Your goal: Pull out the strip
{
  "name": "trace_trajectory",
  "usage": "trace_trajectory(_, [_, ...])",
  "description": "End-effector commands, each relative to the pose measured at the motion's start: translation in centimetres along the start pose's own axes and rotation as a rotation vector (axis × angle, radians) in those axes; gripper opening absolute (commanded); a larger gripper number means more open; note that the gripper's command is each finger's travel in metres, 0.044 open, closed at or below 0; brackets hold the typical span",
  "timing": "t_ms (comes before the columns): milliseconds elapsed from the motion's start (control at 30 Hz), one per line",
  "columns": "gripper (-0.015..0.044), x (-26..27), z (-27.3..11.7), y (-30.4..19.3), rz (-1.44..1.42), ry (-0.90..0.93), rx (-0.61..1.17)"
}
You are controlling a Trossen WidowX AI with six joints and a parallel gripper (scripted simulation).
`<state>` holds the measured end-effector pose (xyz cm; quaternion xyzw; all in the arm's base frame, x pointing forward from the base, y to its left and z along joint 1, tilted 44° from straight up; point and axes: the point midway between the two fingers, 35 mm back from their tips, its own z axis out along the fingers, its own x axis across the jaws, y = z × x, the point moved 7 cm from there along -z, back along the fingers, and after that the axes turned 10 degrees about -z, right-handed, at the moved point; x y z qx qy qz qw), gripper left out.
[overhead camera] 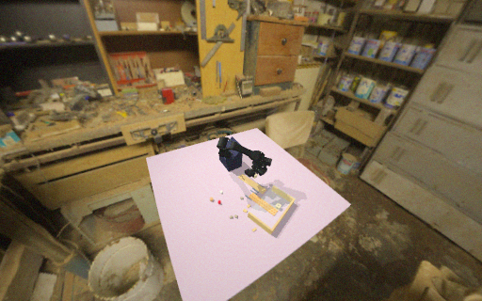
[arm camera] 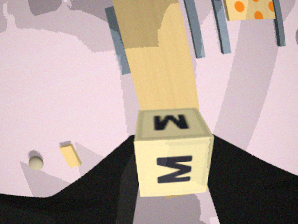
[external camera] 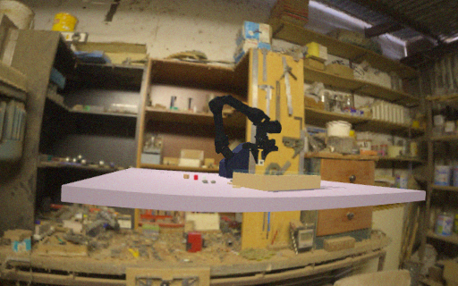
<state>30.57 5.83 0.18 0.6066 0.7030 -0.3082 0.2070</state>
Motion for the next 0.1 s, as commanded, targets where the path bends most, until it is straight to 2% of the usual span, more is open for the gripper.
trace_trajectory(0, [0.0, 0.0, -0.06, -0.01, 0.005, 0.003, 0.0])
trace_trajectory(67, [0.0, 0.0, -0.06, -0.01, 0.005, 0.003, 0.0])
